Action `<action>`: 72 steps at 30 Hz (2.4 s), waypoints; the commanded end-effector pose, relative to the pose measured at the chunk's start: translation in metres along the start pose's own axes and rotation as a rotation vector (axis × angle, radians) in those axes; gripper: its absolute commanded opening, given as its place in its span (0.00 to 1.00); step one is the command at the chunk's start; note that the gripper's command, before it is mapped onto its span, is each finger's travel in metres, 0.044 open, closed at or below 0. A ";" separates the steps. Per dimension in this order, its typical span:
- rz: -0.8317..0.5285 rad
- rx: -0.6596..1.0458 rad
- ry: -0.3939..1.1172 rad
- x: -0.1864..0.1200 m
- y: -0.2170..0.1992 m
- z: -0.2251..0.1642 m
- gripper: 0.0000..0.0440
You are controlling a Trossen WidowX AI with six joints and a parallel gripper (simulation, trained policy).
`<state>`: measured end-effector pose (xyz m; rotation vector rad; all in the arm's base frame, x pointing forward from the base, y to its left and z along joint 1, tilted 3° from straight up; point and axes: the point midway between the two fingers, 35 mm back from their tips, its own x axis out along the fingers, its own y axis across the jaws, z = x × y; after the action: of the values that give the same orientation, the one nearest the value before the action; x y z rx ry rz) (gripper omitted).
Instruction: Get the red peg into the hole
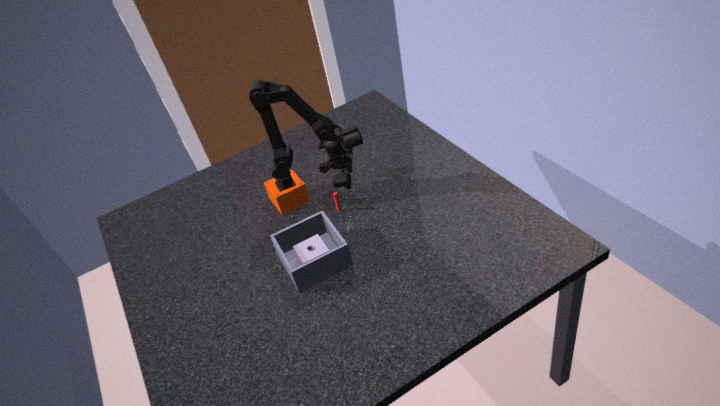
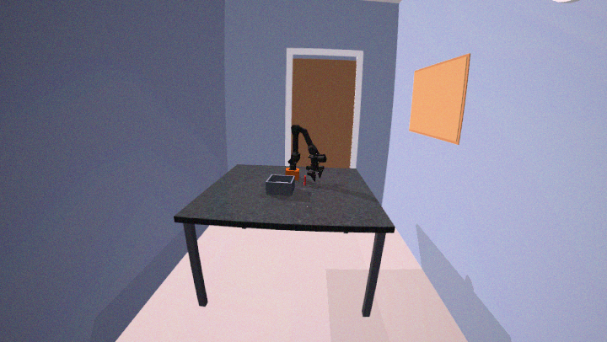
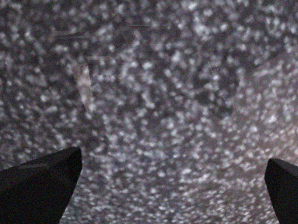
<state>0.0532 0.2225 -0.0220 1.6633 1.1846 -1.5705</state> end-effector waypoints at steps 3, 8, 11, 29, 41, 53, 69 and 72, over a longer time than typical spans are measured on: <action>0.021 0.091 0.048 -0.007 0.003 -0.014 0.95; 0.045 0.245 0.130 -0.021 0.009 -0.037 1.00; 0.053 0.334 0.187 -0.032 0.013 -0.052 1.00; 0.025 0.899 0.463 -0.098 0.040 -0.105 1.00; -0.009 1.312 0.534 -0.121 0.064 -0.103 1.00; -0.037 1.731 0.564 -0.133 0.086 -0.087 1.00; -0.062 2.293 0.585 -0.139 0.106 -0.058 1.00; -0.065 2.399 0.589 -0.139 0.109 -0.052 1.00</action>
<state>0.1834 0.1938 0.1014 3.1844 -1.4827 -2.5461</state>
